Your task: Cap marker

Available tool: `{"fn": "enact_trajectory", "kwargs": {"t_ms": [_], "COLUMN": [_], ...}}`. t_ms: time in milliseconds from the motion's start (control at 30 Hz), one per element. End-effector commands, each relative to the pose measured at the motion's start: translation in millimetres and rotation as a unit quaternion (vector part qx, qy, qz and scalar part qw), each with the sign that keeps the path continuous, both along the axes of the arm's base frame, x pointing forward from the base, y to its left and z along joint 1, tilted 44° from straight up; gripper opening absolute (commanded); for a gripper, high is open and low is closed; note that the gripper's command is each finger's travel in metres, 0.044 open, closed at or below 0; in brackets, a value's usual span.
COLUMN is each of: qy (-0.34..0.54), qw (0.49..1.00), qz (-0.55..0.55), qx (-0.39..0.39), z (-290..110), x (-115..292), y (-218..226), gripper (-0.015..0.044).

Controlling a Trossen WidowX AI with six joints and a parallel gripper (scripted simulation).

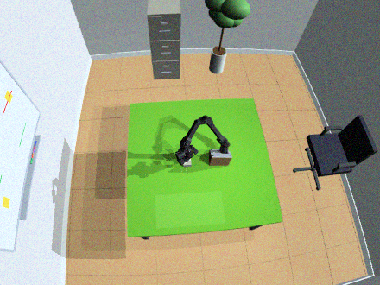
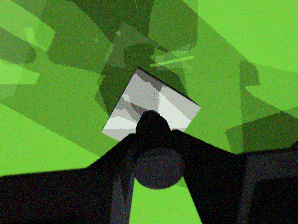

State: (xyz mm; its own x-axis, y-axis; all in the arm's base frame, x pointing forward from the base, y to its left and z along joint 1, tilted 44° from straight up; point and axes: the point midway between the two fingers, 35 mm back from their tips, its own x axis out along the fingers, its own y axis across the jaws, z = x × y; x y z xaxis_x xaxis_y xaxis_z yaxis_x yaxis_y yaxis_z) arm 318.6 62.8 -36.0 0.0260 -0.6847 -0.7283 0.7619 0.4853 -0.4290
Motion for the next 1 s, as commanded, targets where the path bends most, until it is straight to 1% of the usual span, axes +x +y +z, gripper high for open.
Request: {"fn": "enact_trajectory", "kwargs": {"t_ms": [0, 467, 567, 667, 733, 867, 900, 967], "qy": [0.000, 0.000, 0.000, 0.000, 0.001, 0.001, 0.006, 0.048], "qw": [1.000, 1.000, 1.000, 1.000, 1.000, 1.000, 1.000, 0.998], "qz": [0.000, 0.000, 0.000, 0.000, 0.000, 0.000, 0.006, 0.051], "qx": [0.000, 0.000, 0.001, 0.002, 0.002, 0.001, 0.001, -0.001], "z": [0, 0, 7, 38, 52, 54, 54, 53], "x": [0, 0, 1, 0, -2, -2, -2, -2], "y": [0, 0, 7, 38, 50, 52, 52, 51], "gripper": [0.0079, 0.0440, 0.0440, 0.0440, 0.0440, 0.0440, 0.0414, 0.0361]}}
